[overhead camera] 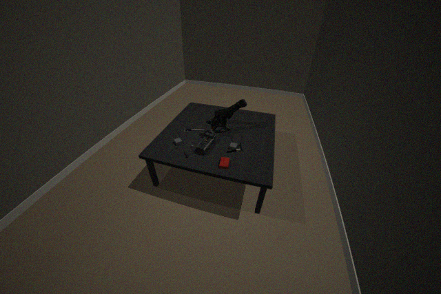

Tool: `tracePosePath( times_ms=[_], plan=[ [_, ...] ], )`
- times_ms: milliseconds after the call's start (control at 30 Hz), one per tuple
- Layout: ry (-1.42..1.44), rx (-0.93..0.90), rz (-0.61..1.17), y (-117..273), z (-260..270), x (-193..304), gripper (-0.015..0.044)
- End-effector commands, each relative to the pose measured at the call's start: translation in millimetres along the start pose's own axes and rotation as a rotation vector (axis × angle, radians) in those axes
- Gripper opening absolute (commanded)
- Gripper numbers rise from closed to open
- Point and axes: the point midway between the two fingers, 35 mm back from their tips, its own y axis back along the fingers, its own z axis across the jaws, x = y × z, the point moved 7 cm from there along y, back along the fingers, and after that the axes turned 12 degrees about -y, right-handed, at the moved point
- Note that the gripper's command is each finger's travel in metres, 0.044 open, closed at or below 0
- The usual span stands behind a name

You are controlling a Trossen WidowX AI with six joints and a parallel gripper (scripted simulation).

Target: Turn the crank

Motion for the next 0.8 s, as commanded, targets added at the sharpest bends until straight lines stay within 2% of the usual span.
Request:
tracePosePath(
  times_ms=[0,767],
  plan=[
    [-0.002,0.002,-0.001,0.0,-0.1,0.1,0.0000],
    [-0.001,0.002,-0.002,-10.2,-21.8,6.1,0.0000]
  ],
)
